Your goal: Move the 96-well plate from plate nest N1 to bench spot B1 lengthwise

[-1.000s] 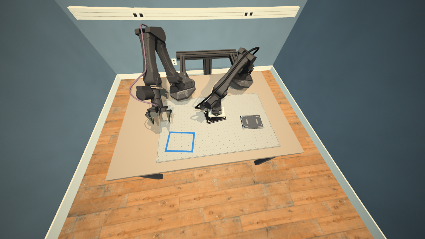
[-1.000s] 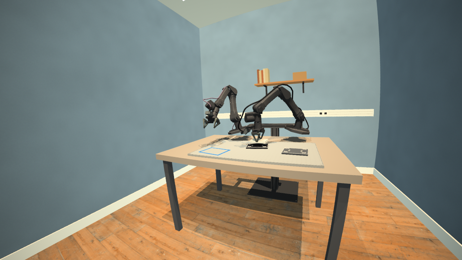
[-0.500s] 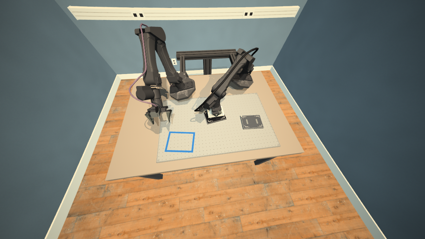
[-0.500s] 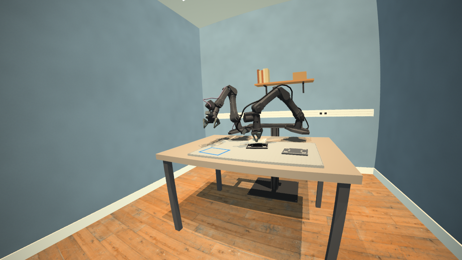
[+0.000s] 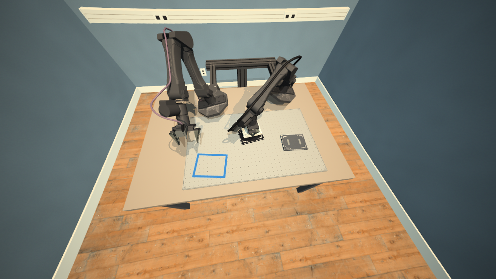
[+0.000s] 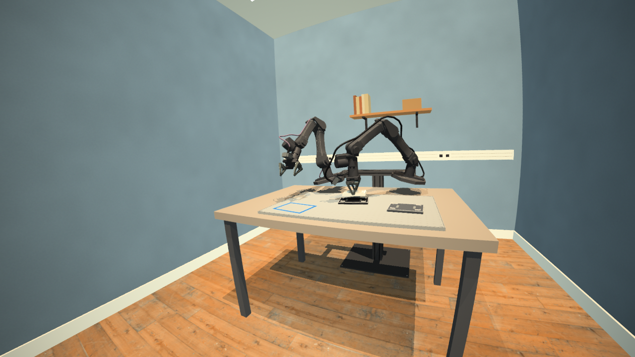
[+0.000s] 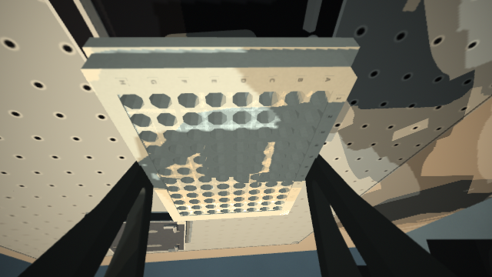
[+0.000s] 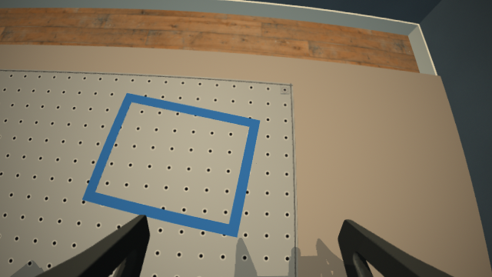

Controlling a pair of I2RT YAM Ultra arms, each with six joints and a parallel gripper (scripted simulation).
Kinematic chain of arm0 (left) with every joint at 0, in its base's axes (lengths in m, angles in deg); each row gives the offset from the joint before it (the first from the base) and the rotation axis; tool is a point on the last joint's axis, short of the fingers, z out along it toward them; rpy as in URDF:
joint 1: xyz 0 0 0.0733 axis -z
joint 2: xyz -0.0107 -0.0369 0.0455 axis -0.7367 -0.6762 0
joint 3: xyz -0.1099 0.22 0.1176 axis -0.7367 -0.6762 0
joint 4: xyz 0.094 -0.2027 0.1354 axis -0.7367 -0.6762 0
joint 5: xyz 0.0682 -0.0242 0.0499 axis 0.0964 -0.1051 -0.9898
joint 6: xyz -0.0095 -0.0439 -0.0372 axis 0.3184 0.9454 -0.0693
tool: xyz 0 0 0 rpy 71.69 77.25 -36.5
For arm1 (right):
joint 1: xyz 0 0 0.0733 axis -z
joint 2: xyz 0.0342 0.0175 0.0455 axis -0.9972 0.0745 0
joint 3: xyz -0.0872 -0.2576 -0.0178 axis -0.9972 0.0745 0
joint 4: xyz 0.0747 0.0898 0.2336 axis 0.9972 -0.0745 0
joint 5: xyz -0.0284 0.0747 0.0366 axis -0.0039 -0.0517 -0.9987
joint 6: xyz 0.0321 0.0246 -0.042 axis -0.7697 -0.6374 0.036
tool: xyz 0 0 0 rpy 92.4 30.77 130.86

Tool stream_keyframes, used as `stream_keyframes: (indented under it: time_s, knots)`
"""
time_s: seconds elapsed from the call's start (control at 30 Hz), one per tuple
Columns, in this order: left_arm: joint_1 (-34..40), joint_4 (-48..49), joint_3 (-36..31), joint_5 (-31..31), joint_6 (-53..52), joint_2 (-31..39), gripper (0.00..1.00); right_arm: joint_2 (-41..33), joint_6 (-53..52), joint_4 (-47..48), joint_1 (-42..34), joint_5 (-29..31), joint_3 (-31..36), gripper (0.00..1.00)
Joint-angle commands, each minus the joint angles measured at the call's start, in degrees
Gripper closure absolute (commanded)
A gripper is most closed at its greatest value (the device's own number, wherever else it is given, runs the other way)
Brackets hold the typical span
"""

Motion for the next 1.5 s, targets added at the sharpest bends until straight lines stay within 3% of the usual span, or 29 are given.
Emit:
stream_keyframes:
  time_s: [0.0,0.23,0.33,1.47]
  knots:
    - [0.63,-1.39,2.51,-0.14,1.98,0.97,0.21,-1.08,0.09,-0.19,0.01,-0.47,-1.47,0.00]
    - [0.73,-1.30,4.36,-0.18,3.64,0.64,0.21,-1.08,0.09,-0.19,0.01,-0.47,-1.47,0.00]
    - [0.21,2.84,1.86,-0.43,4.52,0.04,0.21,-1.08,0.09,-0.19,0.01,-0.47,-1.47,0.00]
    - [-0.15,3.43,-0.51,-0.23,3.08,-0.22,0.21,-1.08,0.09,-0.19,0.01,-0.47,-1.47,0.00]
